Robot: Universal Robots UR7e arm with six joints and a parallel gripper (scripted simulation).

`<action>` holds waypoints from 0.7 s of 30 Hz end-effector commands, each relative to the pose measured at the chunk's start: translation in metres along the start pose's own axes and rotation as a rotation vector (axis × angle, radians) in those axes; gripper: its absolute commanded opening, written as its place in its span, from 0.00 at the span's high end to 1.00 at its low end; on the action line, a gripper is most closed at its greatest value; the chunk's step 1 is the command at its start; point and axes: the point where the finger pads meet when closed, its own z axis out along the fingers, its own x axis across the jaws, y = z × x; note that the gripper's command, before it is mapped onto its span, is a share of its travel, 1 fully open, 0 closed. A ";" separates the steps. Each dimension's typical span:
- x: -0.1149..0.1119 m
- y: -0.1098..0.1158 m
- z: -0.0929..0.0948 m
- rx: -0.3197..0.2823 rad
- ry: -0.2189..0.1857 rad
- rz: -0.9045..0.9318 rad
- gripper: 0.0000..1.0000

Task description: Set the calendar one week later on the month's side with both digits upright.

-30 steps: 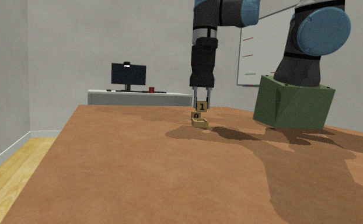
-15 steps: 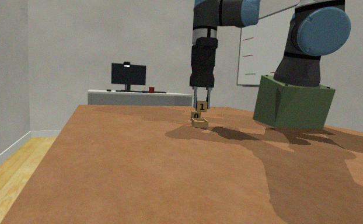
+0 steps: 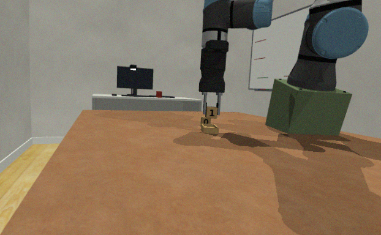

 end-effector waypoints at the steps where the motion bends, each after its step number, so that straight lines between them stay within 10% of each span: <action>1: 0.000 0.000 0.002 0.000 0.001 0.000 0.40; 21: 0.000 0.000 0.017 0.000 0.001 0.000 0.40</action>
